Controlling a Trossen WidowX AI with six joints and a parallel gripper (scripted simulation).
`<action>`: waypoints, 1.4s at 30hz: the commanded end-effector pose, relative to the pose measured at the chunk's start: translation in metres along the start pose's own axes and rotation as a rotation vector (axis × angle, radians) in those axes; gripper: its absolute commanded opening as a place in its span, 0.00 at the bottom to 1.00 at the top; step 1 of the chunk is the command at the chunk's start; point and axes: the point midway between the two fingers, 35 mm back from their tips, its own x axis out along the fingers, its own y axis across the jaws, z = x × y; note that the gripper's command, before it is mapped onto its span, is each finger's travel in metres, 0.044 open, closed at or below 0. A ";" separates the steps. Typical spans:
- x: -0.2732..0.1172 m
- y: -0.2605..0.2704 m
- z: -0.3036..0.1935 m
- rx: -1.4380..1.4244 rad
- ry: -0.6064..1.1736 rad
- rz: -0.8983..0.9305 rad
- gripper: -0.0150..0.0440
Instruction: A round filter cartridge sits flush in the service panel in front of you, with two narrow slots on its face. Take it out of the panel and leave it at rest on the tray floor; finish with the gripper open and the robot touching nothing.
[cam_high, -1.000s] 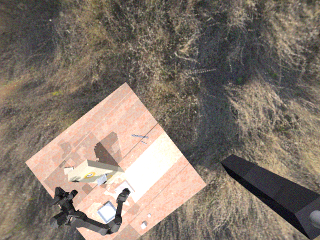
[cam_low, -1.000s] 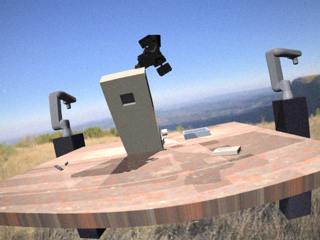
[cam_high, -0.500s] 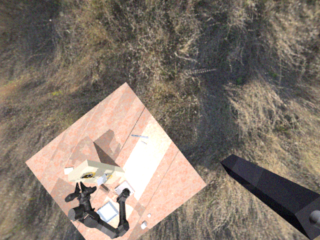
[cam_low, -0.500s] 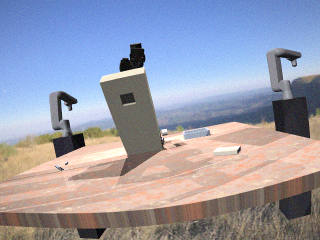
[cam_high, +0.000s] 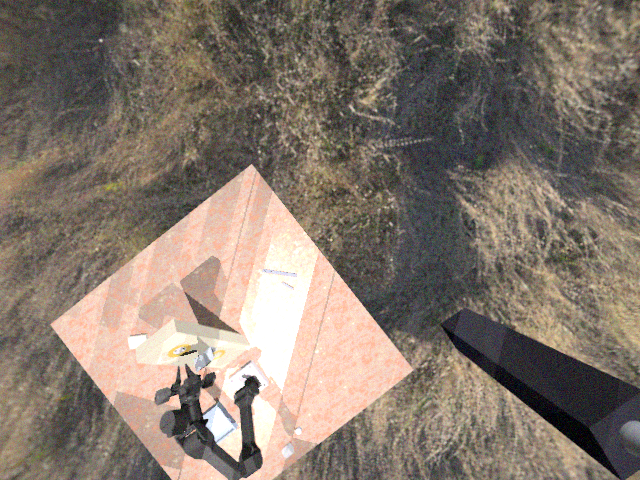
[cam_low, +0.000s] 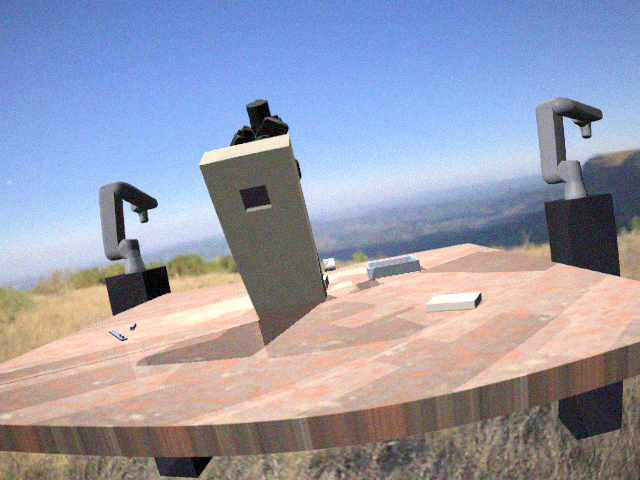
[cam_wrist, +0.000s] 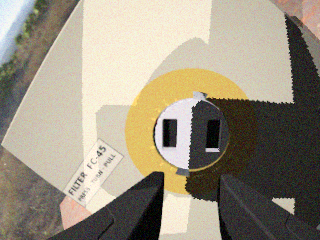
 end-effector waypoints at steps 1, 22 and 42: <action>-0.001 -0.002 -0.001 -0.014 0.007 -0.001 0.42; 0.031 -0.001 -0.001 -0.014 0.006 0.001 0.42; 0.054 -0.002 -0.001 -0.014 0.005 0.002 0.42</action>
